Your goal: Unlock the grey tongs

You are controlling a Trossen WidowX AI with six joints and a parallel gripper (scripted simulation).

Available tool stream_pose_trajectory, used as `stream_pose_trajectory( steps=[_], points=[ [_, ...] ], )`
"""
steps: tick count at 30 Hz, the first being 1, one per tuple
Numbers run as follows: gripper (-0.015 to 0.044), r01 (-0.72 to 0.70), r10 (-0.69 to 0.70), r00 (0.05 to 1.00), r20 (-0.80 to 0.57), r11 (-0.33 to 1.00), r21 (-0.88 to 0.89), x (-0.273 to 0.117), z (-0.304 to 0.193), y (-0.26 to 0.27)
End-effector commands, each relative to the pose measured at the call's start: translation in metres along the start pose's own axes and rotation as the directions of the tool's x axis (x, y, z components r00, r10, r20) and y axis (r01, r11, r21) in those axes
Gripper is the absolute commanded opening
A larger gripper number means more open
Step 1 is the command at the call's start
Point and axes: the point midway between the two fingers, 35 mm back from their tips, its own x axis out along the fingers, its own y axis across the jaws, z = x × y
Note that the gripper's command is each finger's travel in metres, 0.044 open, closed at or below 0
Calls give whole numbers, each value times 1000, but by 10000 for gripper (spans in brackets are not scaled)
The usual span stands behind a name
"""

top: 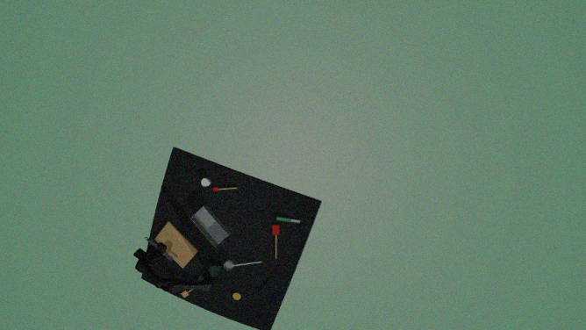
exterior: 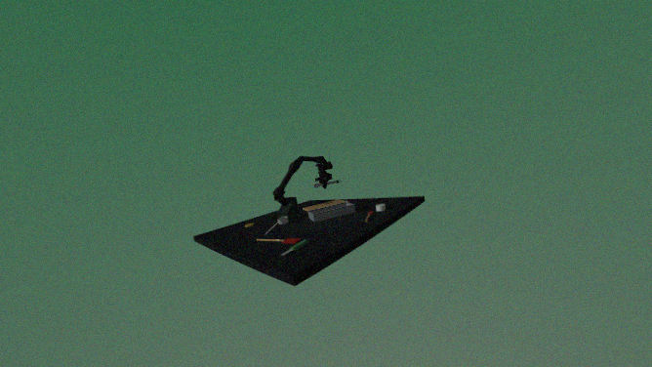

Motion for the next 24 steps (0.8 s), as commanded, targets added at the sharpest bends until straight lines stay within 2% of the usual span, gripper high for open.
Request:
stream_pose_trajectory(
  steps=[1, 6, 17, 24],
  points=[
    [-150, -5, 4, 1000, 15, 997, 77, -3, 3, 28],
    [-150, -5, 4, 1000, 7, 986, 168, 2, 2, 61],
    [-150, -5, 2, 1000, 12, 985, 171, 2, 2, 62],
    [-150, 3, -17, 996, 84, 986, 165, 7, 9, 64]
  ],
)
